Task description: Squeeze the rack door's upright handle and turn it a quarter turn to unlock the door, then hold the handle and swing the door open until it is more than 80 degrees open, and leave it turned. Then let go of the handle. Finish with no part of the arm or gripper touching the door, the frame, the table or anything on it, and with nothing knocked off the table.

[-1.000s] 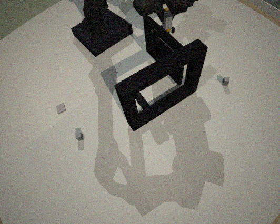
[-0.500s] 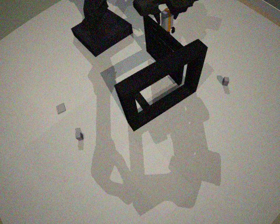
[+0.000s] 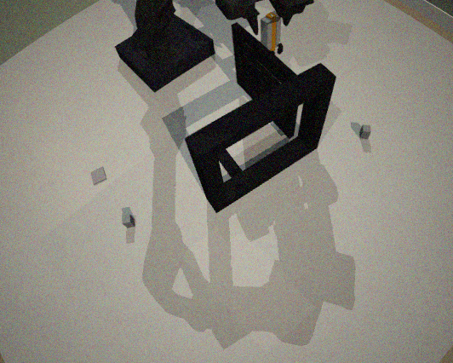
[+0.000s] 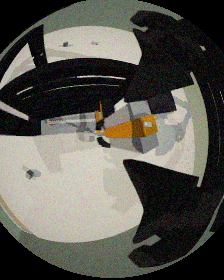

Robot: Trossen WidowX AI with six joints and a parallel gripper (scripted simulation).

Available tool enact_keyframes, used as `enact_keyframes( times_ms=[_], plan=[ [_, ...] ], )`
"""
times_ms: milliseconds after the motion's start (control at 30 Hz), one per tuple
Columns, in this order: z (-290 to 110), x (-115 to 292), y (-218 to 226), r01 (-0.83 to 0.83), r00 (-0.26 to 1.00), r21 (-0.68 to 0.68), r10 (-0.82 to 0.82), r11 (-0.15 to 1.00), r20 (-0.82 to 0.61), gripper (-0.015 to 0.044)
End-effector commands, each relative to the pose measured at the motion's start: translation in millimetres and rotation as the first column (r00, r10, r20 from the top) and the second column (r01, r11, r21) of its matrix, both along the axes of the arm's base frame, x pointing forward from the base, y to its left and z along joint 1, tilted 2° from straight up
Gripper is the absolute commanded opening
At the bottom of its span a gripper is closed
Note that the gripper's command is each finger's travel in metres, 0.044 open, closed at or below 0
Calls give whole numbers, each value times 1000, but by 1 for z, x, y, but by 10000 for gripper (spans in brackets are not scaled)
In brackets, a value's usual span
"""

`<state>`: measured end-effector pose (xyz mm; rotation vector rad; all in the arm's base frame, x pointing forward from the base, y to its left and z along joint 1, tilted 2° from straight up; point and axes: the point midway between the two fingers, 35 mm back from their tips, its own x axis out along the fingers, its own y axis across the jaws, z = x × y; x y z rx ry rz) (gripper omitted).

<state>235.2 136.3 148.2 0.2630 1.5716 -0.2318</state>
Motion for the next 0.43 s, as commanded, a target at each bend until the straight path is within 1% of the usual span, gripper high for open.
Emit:
enact_keyframes(
  times_ms=[0, 400],
  plan=[
    [5, 1, 0, 3, 1000, -1, -3, 1000, 0, 297],
    [19, 1, 0, 3, 1000, -1, -3, 1000, 0, 297]
  ],
)
